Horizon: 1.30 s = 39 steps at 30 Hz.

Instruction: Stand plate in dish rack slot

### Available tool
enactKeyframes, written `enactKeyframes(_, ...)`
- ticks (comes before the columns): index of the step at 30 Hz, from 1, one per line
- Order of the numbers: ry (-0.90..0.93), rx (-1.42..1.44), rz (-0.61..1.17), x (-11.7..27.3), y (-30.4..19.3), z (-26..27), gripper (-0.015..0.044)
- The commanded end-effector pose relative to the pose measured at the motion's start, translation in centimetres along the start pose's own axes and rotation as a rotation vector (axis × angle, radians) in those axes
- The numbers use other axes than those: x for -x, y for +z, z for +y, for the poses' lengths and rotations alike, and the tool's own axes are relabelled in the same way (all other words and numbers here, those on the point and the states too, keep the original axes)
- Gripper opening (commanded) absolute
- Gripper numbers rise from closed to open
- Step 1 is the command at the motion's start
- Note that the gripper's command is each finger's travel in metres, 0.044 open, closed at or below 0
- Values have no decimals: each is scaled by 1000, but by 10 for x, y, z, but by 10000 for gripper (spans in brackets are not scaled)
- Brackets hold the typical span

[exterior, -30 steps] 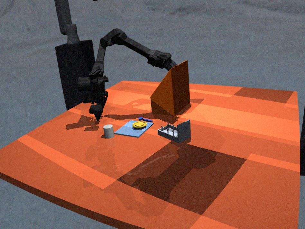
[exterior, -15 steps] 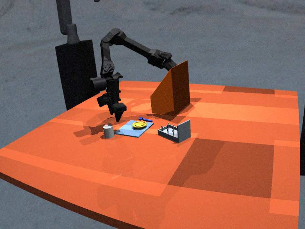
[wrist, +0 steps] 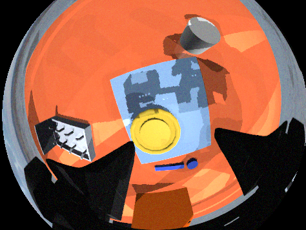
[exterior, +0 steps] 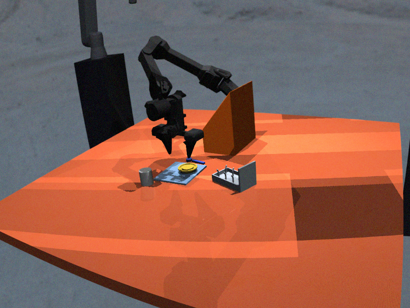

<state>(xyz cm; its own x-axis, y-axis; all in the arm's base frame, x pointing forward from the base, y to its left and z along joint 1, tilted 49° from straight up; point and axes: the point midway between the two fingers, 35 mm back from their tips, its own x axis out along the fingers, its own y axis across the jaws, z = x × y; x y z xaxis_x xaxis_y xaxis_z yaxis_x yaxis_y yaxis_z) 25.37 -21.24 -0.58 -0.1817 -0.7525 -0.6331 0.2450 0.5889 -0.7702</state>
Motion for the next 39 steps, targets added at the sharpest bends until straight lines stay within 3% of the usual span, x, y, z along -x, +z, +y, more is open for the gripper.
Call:
enactKeyframes(1, 21, 121, 6, 4, -10, 20, 400)
enactKeyframes(39, 22, 127, 7, -47, -11, 22, 400)
